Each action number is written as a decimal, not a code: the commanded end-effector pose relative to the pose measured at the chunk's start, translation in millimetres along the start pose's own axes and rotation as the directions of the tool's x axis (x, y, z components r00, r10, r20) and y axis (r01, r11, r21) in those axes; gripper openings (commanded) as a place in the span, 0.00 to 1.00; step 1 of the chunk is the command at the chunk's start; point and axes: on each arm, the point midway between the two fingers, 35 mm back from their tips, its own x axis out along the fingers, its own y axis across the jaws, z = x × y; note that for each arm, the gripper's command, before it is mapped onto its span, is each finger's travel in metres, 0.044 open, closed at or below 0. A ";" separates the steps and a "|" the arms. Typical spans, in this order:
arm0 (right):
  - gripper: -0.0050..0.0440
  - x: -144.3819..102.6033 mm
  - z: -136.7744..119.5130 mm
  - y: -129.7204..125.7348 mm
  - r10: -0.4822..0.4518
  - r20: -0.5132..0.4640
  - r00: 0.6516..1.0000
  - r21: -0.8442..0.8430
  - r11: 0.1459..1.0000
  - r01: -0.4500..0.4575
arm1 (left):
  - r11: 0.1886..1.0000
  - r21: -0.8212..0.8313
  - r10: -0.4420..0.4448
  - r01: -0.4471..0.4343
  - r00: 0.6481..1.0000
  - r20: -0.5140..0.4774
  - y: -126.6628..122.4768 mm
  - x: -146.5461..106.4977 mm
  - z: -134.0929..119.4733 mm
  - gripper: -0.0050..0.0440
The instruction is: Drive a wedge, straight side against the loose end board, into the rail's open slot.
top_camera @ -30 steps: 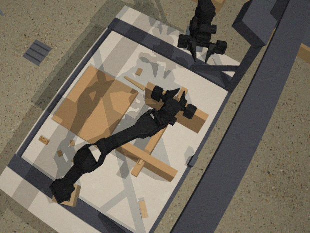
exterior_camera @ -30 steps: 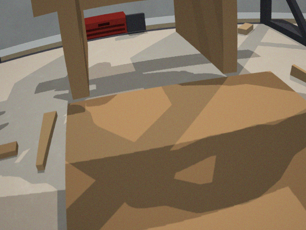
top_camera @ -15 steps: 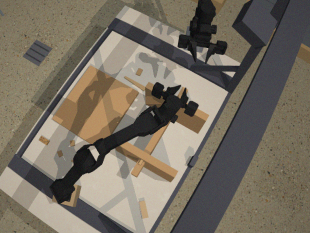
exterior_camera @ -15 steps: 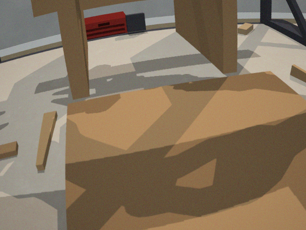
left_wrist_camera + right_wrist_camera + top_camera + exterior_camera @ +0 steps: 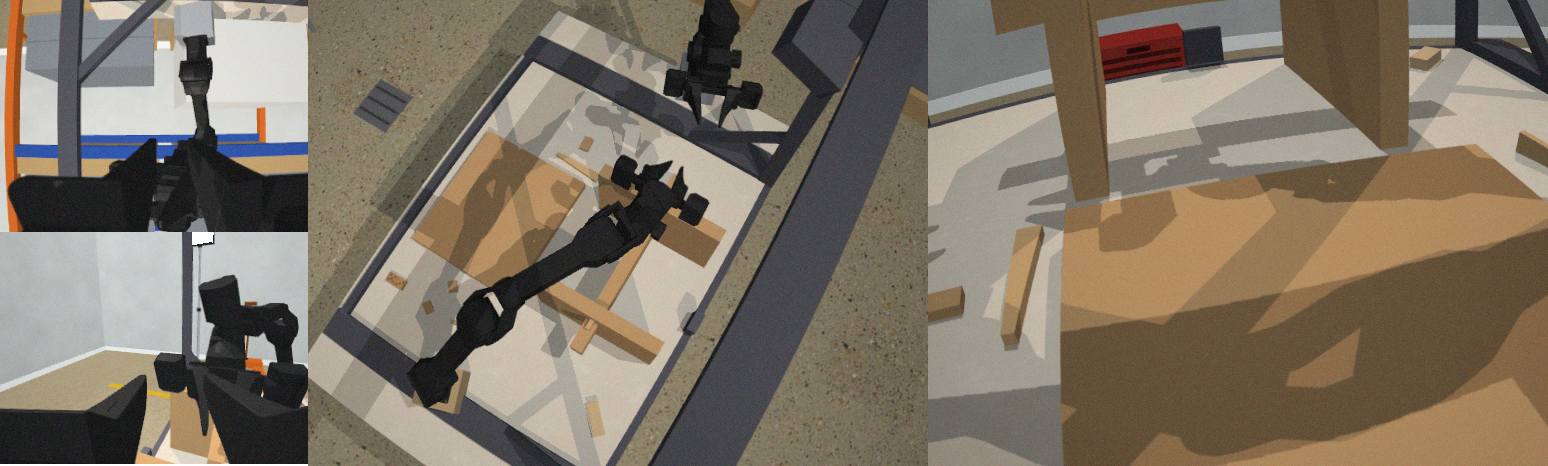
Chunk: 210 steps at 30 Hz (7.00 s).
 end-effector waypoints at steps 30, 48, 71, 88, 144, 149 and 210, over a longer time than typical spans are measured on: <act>0.46 -2.4 10.1 0.4 0.000 0.028 1.000 0.001 1.000 0.000 | 1.000 -0.017 0.001 -0.002 1.000 -0.030 -3.7 -15.0 -20.1 0.30; 0.46 -2.4 10.1 0.4 0.000 0.028 1.000 0.001 1.000 0.000 | 1.000 -0.017 0.001 -0.002 1.000 -0.030 -3.7 -15.0 -20.1 0.30; 0.10 10.2 10.9 -1.6 0.006 -0.026 1.000 -0.059 0.998 -0.008 | 0.647 -0.760 -0.061 -0.061 0.989 -0.131 -130.6 -66.8 -59.9 0.30; 0.00 65.1 -36.9 -15.7 0.065 -0.457 0.887 -0.356 0.900 -0.250 | 0.154 -0.974 -0.121 -0.167 0.975 -0.186 -204.8 -115.4 -57.3 0.30; 0.00 79.2 -146.7 -59.7 0.445 -0.885 0.137 0.038 0.363 -0.931 | -0.946 0.120 -0.323 -0.300 0.853 -0.410 -335.1 -296.1 49.9 0.30; 0.00 78.9 -135.4 -56.2 0.434 -0.885 0.167 0.002 0.363 -0.932 | -0.946 0.158 -0.324 -0.283 0.844 -0.427 -335.7 -301.0 48.9 0.30; 0.00 72.6 -192.8 -59.1 0.440 -0.892 0.101 0.079 0.371 -0.925 | -0.944 0.111 -0.328 -0.310 0.848 -0.417 -335.3 -297.1 39.9 0.30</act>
